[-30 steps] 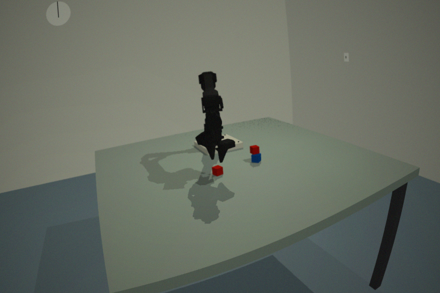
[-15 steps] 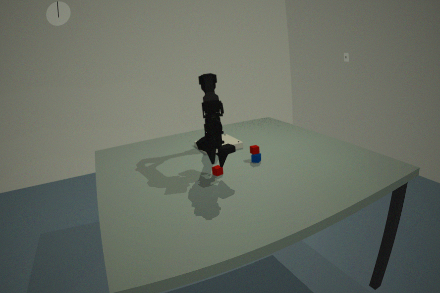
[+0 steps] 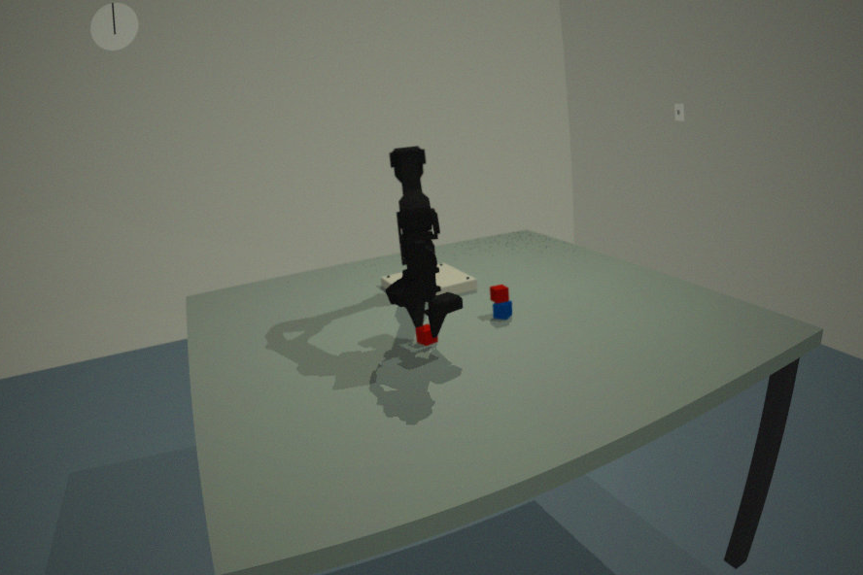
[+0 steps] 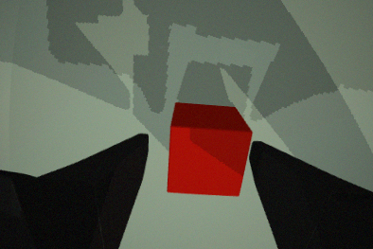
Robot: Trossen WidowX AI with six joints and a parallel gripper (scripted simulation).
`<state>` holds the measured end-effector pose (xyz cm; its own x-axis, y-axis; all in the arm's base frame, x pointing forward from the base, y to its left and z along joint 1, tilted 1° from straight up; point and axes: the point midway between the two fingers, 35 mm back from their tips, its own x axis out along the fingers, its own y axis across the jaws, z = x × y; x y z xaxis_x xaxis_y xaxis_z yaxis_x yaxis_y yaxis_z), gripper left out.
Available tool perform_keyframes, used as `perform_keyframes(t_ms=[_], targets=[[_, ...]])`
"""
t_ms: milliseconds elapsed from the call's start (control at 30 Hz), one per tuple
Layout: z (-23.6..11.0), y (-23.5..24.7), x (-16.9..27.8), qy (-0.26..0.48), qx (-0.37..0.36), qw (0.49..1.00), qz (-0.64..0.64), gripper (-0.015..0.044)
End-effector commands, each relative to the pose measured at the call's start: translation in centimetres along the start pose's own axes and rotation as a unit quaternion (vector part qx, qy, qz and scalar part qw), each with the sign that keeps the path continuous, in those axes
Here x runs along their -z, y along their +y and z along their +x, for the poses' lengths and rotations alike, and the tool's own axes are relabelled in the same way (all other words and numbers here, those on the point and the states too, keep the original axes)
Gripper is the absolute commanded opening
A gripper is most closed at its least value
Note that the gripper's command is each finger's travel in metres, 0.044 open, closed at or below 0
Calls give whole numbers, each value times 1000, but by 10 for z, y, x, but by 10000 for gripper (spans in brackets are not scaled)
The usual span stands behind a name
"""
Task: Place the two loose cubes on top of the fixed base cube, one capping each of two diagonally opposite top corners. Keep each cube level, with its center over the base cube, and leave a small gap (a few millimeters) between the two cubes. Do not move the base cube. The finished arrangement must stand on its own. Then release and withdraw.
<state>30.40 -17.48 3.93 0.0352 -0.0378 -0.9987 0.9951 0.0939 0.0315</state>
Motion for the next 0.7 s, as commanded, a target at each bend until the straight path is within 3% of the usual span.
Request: perform_keyframes(t_ms=[0, 67, 667], targets=[[3, -2, 1, 1, 4, 1000, 1, 160], [3, -2, 1, 1, 4, 1000, 1, 108], [-38, 3, -2, 1, 4, 1000, 1, 105]])
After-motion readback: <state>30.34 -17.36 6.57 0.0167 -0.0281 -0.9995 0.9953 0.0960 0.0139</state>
